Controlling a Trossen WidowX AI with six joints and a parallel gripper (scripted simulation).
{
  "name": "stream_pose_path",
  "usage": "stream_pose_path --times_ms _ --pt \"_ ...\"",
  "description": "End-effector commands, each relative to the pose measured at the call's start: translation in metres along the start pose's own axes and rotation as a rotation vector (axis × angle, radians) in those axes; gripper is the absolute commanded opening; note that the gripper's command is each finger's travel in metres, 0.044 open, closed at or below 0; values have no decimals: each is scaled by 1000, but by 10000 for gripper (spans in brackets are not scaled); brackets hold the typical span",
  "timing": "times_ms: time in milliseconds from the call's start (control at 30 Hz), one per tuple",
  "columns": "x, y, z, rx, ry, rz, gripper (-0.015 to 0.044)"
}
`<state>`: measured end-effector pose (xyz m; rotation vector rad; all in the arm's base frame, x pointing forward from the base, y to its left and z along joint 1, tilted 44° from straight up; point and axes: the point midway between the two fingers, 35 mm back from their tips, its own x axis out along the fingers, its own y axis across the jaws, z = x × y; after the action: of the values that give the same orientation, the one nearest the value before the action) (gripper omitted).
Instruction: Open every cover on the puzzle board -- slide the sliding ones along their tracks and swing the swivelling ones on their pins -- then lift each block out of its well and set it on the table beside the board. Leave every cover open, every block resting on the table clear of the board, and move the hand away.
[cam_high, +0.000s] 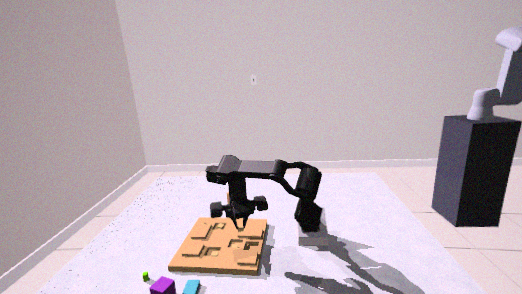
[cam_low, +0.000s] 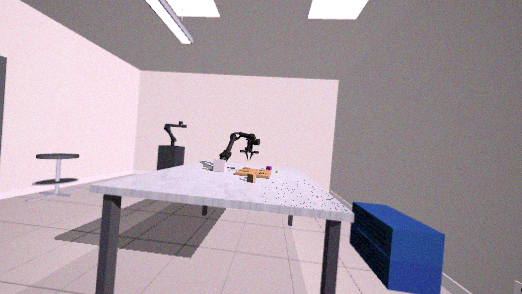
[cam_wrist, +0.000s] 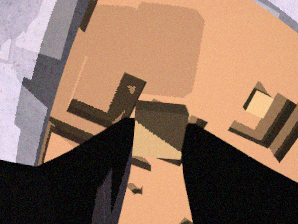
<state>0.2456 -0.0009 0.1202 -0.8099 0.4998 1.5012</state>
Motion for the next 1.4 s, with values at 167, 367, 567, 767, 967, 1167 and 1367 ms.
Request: stream_pose_path --times_ms 167,367,567,767,967,1167,1367 --pt "-2 -22 25 1 3 -4 80" --pt "-3 -34 42 0 3 -6 80" --pt "-3 -45 61 -1 1 -8 80" --pt "-3 -55 81 -3 -5 -10 80" --pt "-3 -62 102 -4 -14 -12 80" --pt "-3 -69 124 -6 -26 -13 80" --pt "-3 -72 141 -7 -37 -12 80"
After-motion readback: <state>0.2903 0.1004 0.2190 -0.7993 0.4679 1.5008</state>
